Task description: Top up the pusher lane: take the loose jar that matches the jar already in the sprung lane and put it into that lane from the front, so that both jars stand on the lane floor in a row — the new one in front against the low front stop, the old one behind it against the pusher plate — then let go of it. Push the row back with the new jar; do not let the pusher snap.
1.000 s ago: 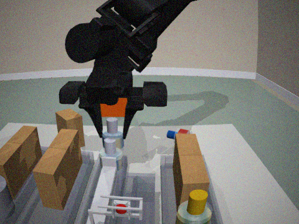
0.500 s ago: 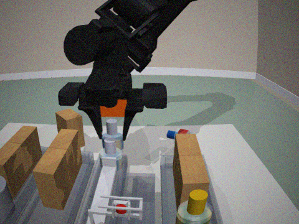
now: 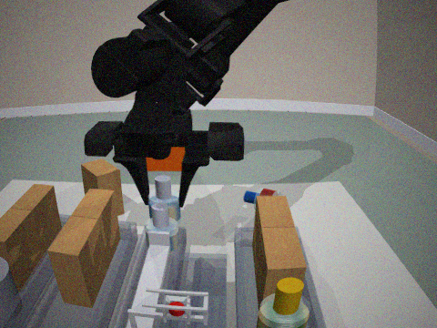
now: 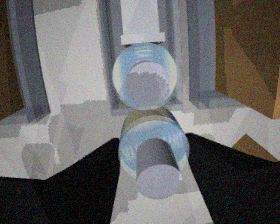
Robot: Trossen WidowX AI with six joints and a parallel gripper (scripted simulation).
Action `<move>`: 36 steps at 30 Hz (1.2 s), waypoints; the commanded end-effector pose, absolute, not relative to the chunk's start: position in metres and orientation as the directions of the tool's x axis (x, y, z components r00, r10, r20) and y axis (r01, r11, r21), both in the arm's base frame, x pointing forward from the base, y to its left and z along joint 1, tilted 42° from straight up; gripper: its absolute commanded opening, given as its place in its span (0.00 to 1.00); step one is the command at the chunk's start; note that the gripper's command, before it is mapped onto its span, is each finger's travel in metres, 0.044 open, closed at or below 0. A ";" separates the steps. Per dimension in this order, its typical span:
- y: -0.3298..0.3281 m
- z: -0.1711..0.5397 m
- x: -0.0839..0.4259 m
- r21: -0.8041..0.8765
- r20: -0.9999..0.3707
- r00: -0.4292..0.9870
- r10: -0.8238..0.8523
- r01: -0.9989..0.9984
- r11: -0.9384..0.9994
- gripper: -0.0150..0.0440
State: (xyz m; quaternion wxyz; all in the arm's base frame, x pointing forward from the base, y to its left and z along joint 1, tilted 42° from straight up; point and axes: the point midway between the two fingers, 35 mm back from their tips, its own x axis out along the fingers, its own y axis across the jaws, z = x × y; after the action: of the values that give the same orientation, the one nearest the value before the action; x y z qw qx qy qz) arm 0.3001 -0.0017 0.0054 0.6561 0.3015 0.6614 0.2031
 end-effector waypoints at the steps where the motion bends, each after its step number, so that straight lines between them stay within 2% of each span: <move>1: -0.003 0.008 0.311 0.666 -0.745 0.063 0.664 0.119 0.736 0.25; 36: -0.005 0.008 0.327 0.666 -0.745 0.064 0.664 0.118 0.736 0.25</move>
State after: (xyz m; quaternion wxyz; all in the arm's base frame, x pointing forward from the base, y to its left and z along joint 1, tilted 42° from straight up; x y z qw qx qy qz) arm 0.3154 -0.0034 0.0053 0.6549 0.3010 0.6629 0.2027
